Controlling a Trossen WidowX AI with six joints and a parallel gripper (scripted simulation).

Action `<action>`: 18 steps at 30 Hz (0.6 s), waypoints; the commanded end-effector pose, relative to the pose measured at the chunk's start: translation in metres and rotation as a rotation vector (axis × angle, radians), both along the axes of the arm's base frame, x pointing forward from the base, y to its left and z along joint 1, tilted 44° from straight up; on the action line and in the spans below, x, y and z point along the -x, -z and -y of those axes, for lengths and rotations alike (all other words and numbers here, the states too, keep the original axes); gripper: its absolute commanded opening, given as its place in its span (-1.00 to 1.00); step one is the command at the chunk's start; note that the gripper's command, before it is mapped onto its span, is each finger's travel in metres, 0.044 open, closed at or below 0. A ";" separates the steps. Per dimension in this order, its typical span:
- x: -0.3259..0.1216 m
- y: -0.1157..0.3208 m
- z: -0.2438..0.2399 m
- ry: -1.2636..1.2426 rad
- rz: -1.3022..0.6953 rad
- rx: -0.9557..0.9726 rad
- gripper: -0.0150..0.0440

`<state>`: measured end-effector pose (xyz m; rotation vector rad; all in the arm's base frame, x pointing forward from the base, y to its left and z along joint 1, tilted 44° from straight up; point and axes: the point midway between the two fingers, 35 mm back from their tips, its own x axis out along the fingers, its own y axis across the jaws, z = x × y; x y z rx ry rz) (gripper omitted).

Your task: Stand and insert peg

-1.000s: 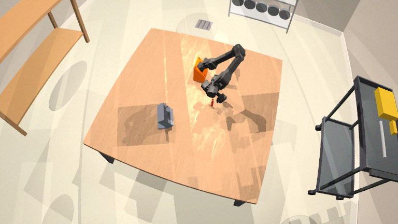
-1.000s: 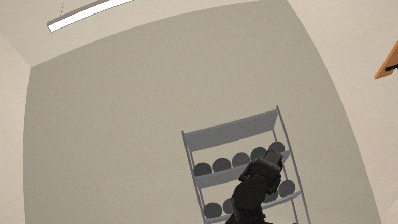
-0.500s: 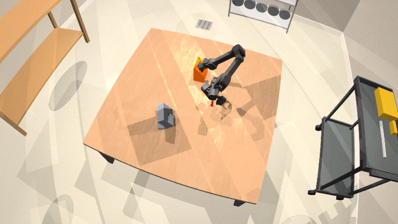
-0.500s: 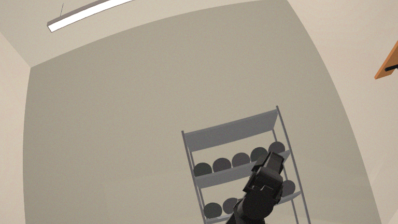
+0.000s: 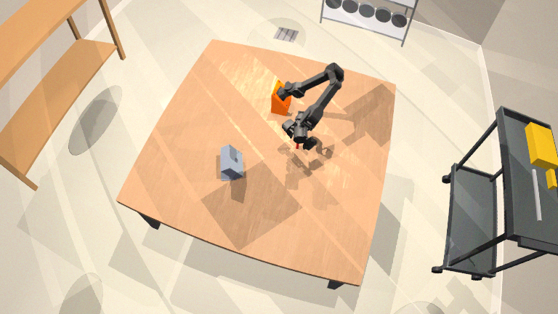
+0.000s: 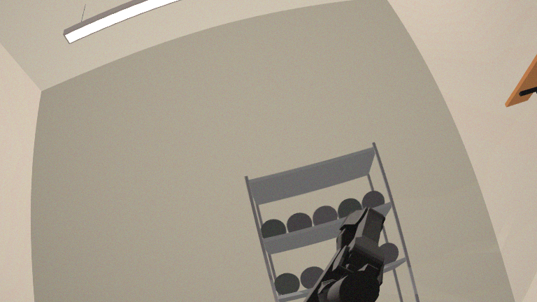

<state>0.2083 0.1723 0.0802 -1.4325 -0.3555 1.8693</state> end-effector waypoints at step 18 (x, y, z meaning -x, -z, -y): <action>0.001 0.002 -0.002 -0.001 -0.001 -0.001 -0.29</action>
